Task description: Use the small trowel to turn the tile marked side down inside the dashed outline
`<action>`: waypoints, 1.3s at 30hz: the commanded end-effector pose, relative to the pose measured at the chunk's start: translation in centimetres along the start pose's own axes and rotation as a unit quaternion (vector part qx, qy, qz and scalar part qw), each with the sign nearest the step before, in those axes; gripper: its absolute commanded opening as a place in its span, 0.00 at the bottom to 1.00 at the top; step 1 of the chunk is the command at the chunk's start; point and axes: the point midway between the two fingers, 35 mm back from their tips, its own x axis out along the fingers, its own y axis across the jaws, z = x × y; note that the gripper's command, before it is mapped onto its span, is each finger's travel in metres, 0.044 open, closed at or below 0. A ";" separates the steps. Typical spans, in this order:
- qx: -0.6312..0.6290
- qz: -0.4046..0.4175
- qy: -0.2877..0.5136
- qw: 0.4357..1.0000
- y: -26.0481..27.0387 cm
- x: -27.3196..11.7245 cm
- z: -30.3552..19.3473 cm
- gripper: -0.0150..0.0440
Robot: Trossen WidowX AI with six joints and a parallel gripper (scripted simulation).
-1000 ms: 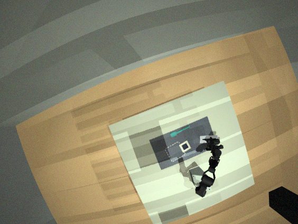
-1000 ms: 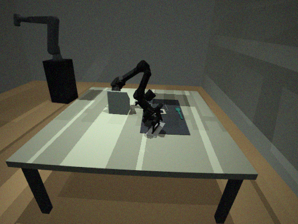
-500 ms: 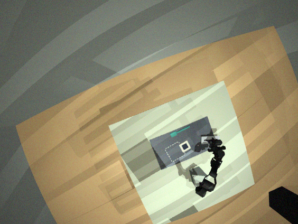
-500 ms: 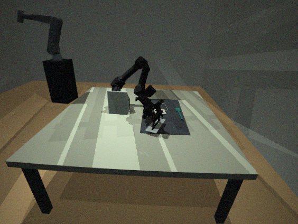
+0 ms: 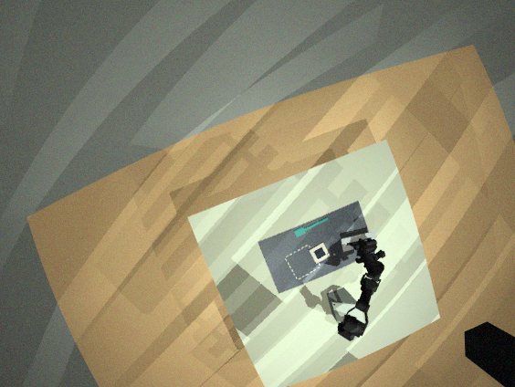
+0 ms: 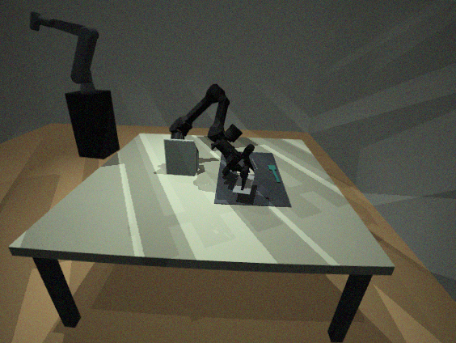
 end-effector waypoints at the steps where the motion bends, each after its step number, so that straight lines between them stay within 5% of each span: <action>1: -0.054 0.009 0.038 0.998 0.8 0.5 -2.9 0.25; 8: -0.125 0.013 0.097 0.987 0.8 1.2 -7.6 0.25; 39: -0.125 0.013 0.097 0.987 -2.6 3.3 -7.4 0.25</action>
